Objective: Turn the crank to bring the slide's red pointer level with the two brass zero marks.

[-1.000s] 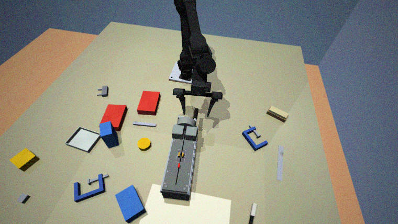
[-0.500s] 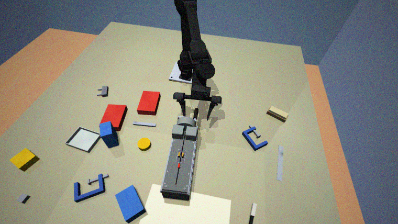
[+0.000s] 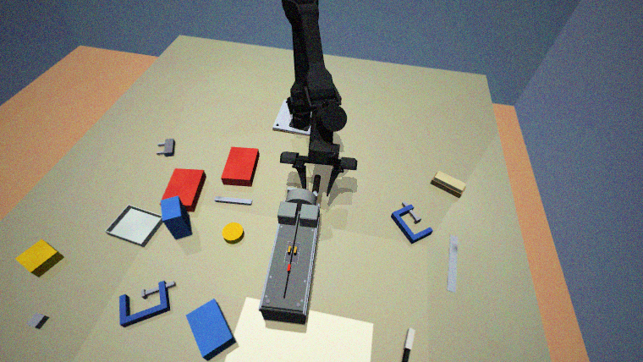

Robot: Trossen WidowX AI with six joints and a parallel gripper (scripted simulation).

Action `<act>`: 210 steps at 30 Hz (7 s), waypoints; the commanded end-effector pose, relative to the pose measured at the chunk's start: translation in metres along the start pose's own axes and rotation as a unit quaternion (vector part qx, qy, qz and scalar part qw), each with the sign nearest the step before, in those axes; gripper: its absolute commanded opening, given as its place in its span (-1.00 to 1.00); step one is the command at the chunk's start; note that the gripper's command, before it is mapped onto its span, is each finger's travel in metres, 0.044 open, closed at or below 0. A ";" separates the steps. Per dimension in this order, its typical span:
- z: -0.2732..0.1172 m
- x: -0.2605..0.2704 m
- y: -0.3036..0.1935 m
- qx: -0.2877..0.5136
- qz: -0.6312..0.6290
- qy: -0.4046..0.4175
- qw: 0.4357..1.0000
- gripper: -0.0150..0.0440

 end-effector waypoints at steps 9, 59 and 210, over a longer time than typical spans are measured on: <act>0.002 0.000 -0.002 0.003 0.001 -0.003 1.000 -0.49; -0.021 -0.017 0.019 0.003 0.001 -0.004 1.000 -0.49; 0.007 -0.060 -0.010 0.003 -0.001 -0.005 1.000 -0.49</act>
Point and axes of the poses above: the point midway between the two fingers, 35 mm back from their tips, its own z axis out along the fingers, its own x axis across the jaws, y = z × x, the point moved 8 cm from there along -z, back along the fingers, and after that the axes turned 3 degrees about -z, right-handed, at the moved point
